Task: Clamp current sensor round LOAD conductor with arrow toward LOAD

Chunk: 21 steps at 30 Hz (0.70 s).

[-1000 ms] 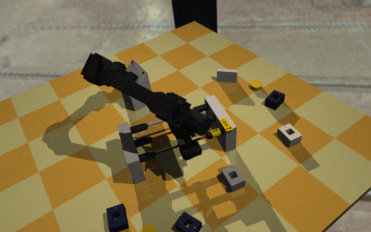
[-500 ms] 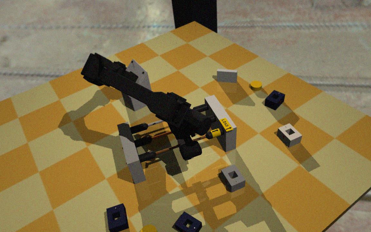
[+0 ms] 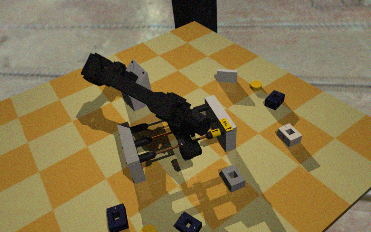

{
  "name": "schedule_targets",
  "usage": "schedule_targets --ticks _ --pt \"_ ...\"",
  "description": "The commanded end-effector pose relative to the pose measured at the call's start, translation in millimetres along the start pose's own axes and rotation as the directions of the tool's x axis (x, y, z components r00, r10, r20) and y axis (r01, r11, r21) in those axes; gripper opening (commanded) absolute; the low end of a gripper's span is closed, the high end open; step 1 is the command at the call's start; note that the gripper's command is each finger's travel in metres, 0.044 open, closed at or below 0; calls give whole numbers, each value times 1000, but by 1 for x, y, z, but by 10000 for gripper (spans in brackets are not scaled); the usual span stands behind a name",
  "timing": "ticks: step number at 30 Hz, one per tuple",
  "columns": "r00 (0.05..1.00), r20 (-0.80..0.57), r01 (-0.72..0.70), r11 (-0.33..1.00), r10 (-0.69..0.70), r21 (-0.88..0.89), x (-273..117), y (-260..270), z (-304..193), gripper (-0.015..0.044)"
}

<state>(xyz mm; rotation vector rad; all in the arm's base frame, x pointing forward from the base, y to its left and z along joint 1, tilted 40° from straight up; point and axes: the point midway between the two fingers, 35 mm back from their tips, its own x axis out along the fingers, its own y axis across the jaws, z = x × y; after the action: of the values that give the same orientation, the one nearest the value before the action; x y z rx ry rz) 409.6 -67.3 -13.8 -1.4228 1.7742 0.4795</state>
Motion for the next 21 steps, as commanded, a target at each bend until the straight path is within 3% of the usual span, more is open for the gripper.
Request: schedule_targets --ticks 1,21 --pt "1000 1 1 1000 -1 2 0 0 0 0" --pt "1000 -4 -1 1000 1 -5 -14 0 0 0"
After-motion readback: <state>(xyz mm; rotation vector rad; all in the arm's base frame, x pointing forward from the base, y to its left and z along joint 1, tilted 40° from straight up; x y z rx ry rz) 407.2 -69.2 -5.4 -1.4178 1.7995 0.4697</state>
